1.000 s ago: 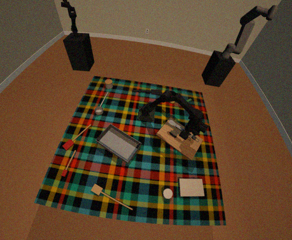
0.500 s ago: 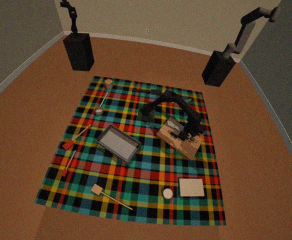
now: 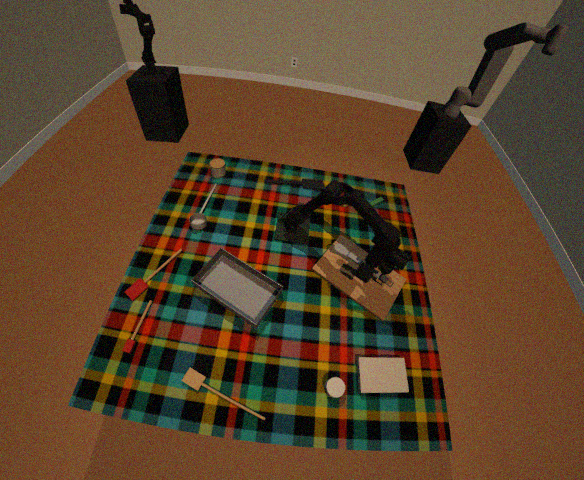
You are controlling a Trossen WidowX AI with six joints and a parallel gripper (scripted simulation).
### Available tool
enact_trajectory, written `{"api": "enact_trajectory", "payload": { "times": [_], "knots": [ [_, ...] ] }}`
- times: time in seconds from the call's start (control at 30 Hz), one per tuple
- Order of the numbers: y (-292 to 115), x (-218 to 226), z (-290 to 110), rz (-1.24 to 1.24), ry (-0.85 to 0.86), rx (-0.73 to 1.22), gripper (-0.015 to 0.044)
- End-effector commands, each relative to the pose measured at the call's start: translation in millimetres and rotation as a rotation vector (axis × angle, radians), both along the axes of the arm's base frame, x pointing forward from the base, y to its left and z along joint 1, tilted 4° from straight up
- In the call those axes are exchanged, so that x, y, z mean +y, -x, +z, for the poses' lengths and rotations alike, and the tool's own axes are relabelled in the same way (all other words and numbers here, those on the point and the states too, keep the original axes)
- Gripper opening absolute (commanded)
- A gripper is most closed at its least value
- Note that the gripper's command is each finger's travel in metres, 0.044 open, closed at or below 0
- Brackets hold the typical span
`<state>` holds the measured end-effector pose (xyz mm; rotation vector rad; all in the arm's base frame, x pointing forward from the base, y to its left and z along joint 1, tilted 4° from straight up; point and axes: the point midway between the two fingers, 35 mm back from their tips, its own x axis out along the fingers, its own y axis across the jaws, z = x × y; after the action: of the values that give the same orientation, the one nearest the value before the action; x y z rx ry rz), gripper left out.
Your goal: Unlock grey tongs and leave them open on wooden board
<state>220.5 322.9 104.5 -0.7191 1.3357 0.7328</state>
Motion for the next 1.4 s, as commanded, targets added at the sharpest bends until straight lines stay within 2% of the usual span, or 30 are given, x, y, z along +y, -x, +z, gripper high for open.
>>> {"api": "enact_trajectory", "payload": {
  "times": [0.0,0.47,0.5,0.6,0.73,0.9,1.03,1.37],
  "knots": [
    [0,0,0,0.000,0.000,0.000,0.0060],
    [0,0,0,0.000,0.000,0.000,0.0428],
    [0,0,0,0.000,0.000,0.000,0.0440],
    [-6,-2,5,0.000,-0.002,-0.002,0.0440],
    [-36,-16,33,0.002,-0.009,-0.010,0.0440],
    [-85,-58,84,0.002,-0.018,-0.031,0.0440],
    [-108,-93,117,0.005,-0.019,-0.046,0.0440],
    [-109,-95,118,0.006,-0.019,-0.046,0.0440]
  ]
}}
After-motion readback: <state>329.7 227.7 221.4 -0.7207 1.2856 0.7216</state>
